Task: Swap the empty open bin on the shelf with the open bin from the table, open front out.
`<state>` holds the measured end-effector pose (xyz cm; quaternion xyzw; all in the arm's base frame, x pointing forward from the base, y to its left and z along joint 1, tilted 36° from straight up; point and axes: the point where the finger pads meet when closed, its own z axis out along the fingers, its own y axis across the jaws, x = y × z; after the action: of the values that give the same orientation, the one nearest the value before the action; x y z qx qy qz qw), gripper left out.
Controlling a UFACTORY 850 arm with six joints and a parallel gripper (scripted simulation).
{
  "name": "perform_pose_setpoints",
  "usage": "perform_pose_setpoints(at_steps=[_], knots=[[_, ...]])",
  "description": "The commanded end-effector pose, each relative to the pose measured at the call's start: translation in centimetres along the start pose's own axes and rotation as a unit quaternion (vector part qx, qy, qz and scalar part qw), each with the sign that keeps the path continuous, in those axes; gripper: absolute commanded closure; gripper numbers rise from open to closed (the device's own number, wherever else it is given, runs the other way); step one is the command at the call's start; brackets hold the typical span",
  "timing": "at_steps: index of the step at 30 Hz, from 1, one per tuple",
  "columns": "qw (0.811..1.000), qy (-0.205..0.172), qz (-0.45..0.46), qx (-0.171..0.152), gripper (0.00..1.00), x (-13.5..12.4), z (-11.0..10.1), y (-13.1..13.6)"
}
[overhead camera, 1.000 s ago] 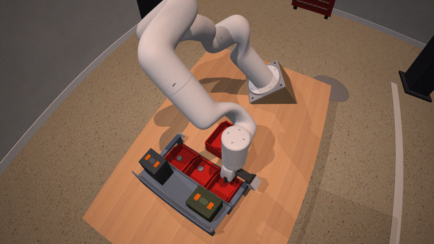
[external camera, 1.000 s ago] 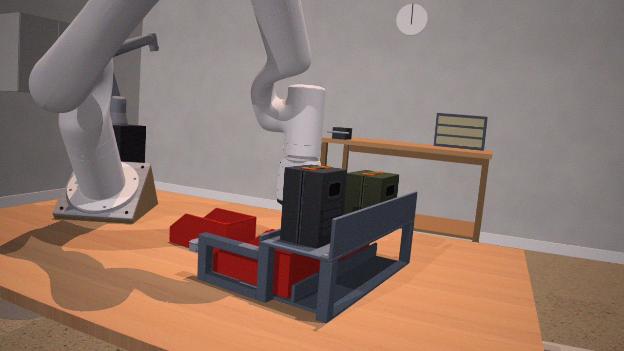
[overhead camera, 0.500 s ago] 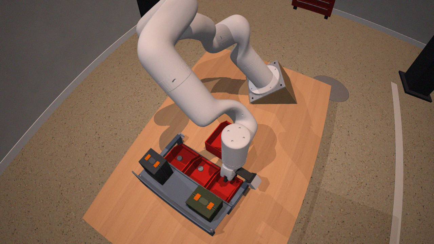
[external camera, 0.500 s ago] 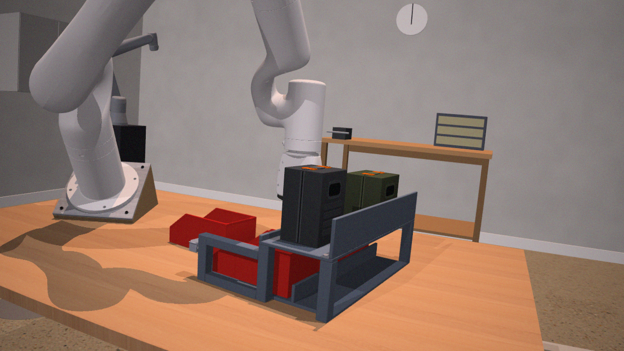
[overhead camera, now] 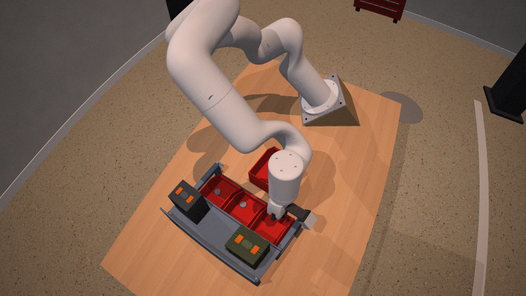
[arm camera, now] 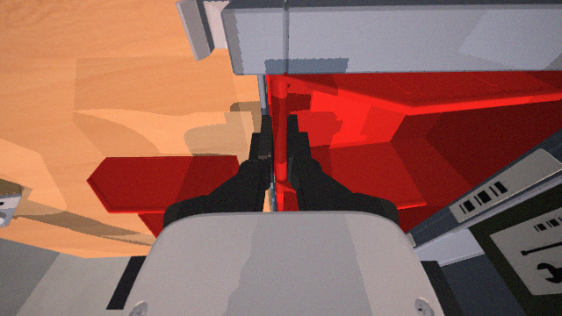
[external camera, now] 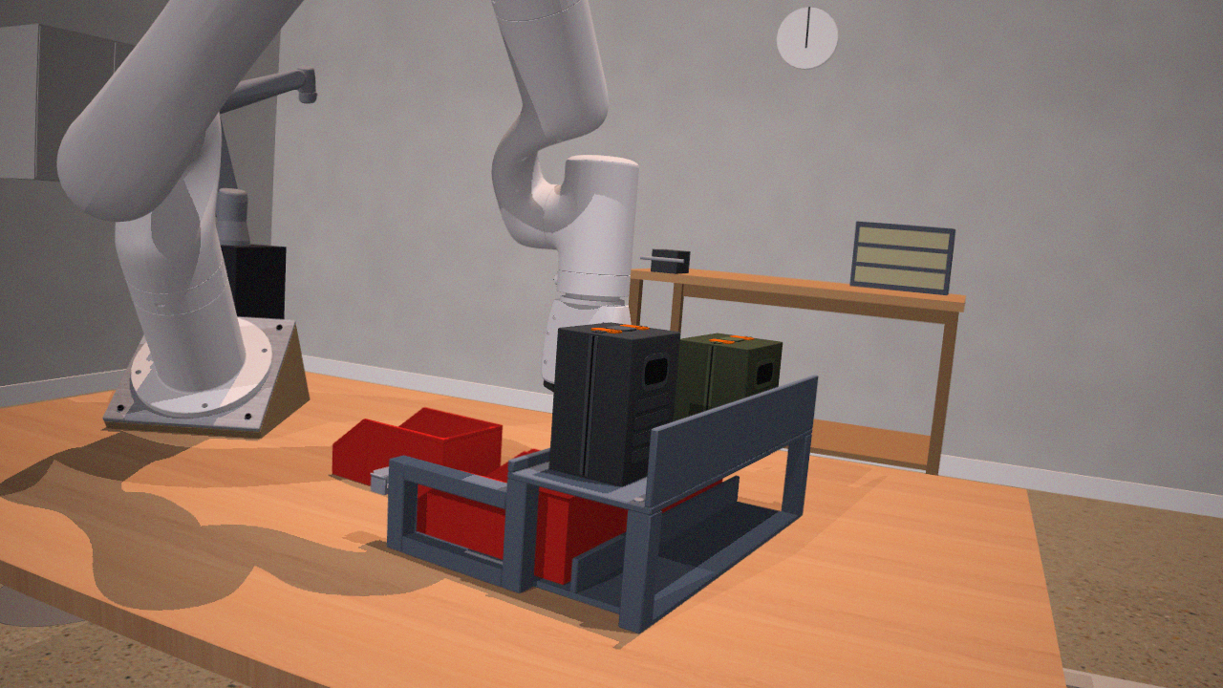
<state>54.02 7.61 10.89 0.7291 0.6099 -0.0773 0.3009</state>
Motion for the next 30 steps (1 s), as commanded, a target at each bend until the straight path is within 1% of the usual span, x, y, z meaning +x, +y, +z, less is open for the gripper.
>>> perform_pose_setpoints(at_steps=[1,14,30], knots=[[1.0,0.0,0.0,-0.001,1.0,0.0,-0.1,0.1],[1.0,0.0,0.0,-0.001,1.0,0.0,-0.1,-0.4],[1.0,0.0,0.0,-0.001,1.0,0.0,-0.1,-2.7]])
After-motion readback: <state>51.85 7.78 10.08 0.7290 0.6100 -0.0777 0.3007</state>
